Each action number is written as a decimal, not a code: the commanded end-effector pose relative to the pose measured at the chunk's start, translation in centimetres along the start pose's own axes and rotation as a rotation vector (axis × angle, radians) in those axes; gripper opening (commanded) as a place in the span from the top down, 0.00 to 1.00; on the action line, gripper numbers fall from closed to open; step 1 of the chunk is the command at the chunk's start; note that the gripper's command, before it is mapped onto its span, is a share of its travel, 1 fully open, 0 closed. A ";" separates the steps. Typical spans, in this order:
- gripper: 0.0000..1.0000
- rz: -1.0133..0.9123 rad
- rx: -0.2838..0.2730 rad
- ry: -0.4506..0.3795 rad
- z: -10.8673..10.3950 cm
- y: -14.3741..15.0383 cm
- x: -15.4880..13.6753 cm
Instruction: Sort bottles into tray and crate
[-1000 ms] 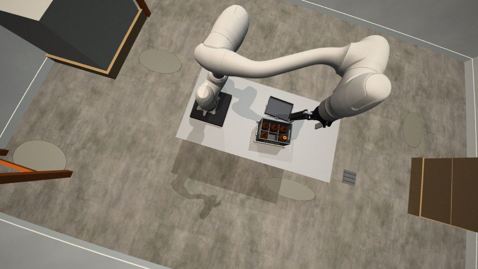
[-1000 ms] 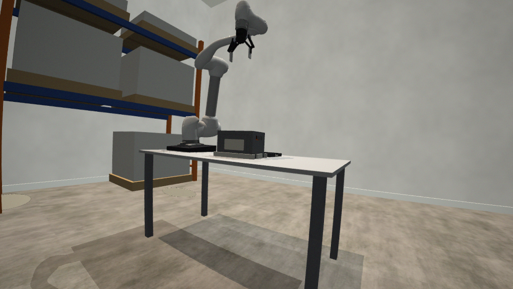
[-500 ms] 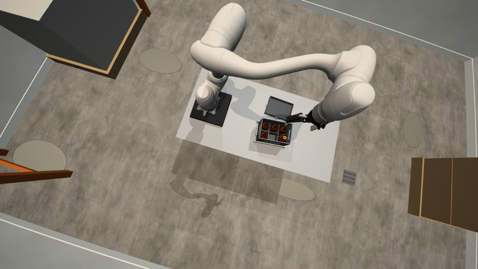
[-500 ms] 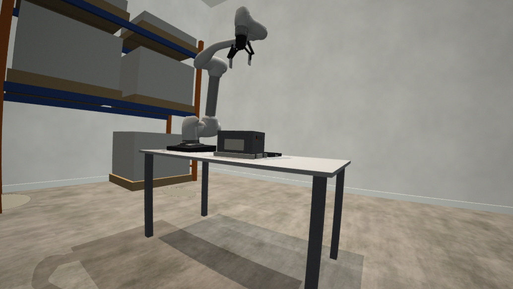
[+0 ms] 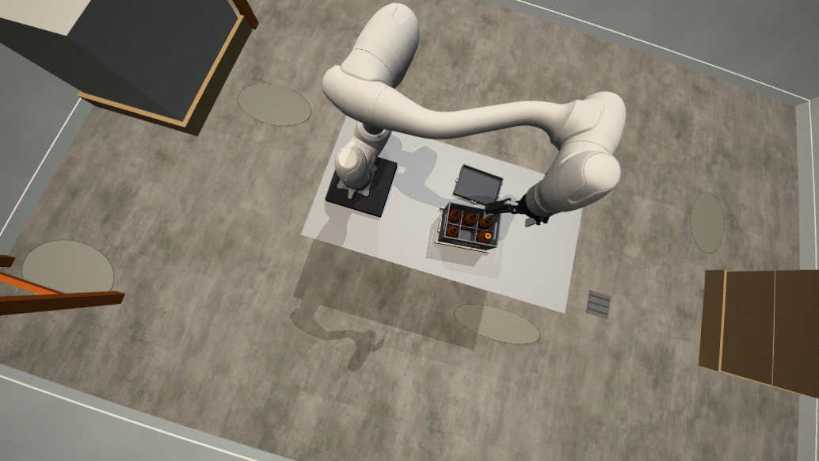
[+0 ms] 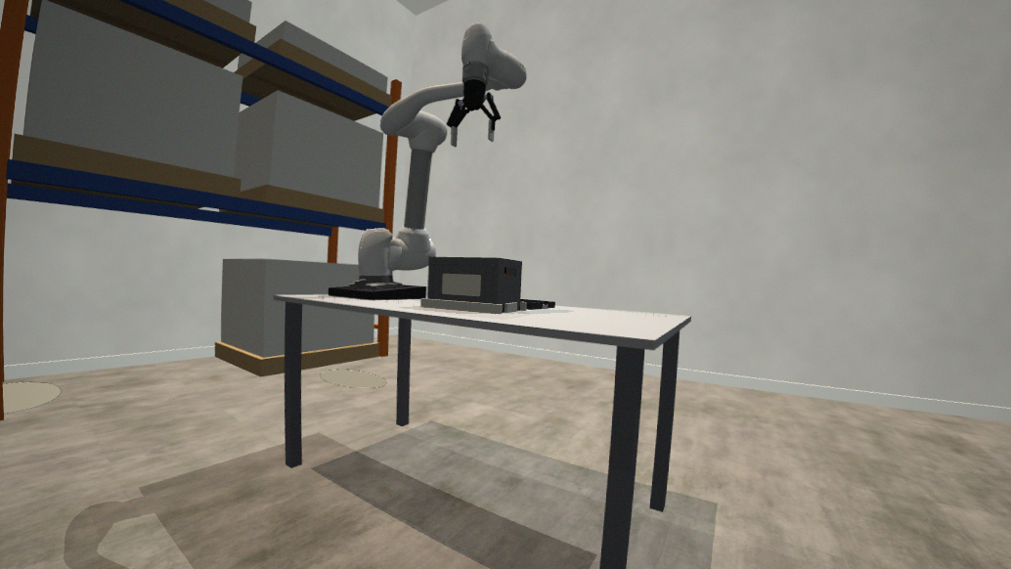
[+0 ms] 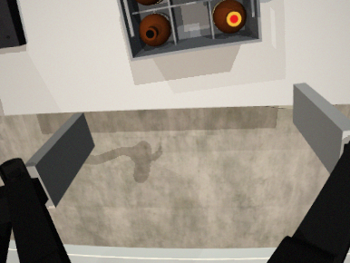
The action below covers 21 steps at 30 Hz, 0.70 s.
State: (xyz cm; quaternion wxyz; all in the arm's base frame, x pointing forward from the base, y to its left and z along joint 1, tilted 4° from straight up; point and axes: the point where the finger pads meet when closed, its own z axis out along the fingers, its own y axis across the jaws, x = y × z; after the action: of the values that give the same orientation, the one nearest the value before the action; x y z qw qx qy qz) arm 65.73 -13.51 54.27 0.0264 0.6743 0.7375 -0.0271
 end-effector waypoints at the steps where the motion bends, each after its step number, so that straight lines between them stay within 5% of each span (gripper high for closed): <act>1: 0.00 0.000 0.000 0.000 0.8 0.0 0.0; 21: 0.00 0.000 0.000 0.000 6.1 0.0 0.0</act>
State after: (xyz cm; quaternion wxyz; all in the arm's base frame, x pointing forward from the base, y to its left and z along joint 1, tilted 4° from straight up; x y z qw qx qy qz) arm 65.75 -13.96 48.24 0.0264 0.6743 0.7375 -0.0271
